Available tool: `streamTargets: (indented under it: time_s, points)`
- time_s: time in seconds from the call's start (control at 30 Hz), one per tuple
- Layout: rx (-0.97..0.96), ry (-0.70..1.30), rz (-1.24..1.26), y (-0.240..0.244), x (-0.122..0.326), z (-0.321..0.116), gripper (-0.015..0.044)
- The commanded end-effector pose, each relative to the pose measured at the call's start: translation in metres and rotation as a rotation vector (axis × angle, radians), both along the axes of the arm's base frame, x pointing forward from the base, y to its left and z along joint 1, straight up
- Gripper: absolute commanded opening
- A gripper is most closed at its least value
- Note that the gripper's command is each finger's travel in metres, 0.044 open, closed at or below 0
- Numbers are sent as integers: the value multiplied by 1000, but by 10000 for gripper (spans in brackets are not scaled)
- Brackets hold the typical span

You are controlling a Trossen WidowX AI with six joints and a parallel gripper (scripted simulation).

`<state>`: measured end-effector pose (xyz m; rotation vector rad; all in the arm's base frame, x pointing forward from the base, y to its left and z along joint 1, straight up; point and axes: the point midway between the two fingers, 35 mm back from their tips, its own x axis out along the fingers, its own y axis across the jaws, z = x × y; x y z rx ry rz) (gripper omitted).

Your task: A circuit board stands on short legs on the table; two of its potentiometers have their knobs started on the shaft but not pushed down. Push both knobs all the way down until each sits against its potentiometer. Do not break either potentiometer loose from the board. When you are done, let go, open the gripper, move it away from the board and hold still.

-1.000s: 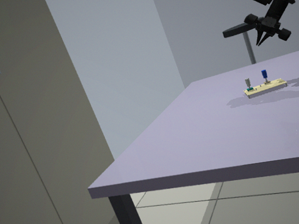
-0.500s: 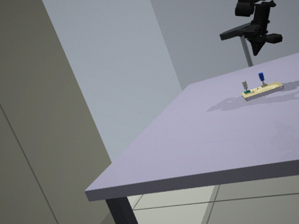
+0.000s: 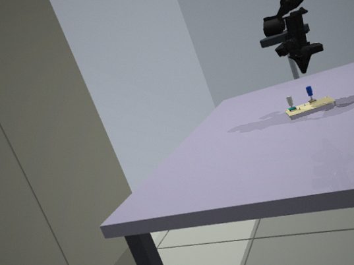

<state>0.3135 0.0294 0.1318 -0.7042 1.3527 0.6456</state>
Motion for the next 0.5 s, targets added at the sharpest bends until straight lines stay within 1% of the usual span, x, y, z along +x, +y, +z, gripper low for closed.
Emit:
streamTargets:
  time_s: [0.0,0.17,0.3,0.47]
  points:
    - [2,73,-86,4,1,-4,0]
    - [1,88,-102,5,1,-7,0]
    - [1,88,-102,5,2,-25,0]
    - [1,88,-102,5,2,-26,0]
